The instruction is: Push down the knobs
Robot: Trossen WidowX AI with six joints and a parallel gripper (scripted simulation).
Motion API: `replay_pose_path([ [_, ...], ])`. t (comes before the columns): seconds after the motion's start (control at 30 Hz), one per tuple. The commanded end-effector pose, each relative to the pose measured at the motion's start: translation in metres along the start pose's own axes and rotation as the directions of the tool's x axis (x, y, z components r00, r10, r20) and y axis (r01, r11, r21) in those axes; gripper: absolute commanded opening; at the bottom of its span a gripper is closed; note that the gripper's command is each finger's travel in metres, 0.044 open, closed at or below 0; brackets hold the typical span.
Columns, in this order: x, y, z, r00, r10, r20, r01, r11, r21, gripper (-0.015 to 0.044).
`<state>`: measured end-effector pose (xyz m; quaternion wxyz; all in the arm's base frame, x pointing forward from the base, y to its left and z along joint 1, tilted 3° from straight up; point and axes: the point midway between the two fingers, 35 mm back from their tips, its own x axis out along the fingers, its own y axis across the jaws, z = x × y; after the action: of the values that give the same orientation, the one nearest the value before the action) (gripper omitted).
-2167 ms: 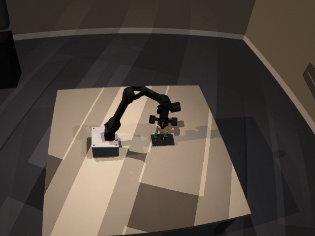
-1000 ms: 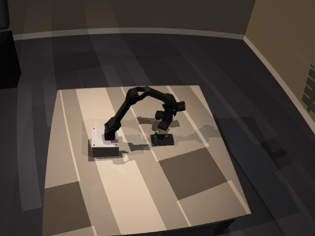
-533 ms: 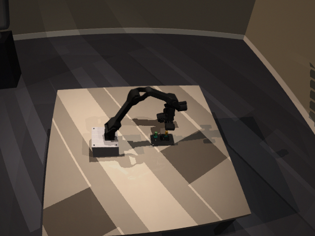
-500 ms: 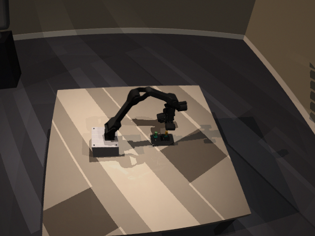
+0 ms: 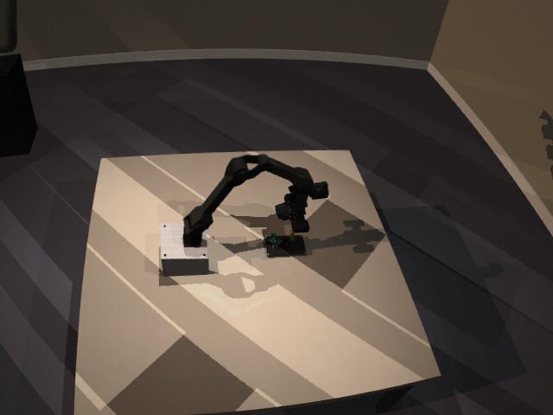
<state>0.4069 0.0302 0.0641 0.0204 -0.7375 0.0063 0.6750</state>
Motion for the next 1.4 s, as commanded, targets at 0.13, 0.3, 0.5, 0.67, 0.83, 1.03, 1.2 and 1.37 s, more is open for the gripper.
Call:
replay_pose_path([
  [0.13,0.007,-0.001,-0.001,1.0,-0.005,-0.004,0.005,1.0,-0.008,0.0],
  [0.3,0.015,-0.001,-0.001,1.0,-0.005,-0.004,0.005,1.0,-0.008,0.0],
  [0.5,0.022,-0.001,-0.001,1.0,-0.005,-0.004,0.005,1.0,-0.008,0.0],
  [0.67,0.021,-0.001,-0.001,1.0,-0.005,-0.004,0.005,1.0,-0.008,0.0],
  [0.83,0.022,-0.001,-0.001,1.0,-0.005,-0.004,0.005,1.0,-0.008,0.0],
  [1.03,0.024,-0.001,-0.001,1.0,-0.005,-0.004,0.005,1.0,-0.008,0.0],
  [1.2,0.025,-0.001,-0.001,1.0,-0.005,-0.004,0.005,1.0,-0.008,0.0],
  [1.37,0.026,-0.001,-0.001,1.0,-0.005,-0.004,0.005,1.0,-0.008,0.0],
])
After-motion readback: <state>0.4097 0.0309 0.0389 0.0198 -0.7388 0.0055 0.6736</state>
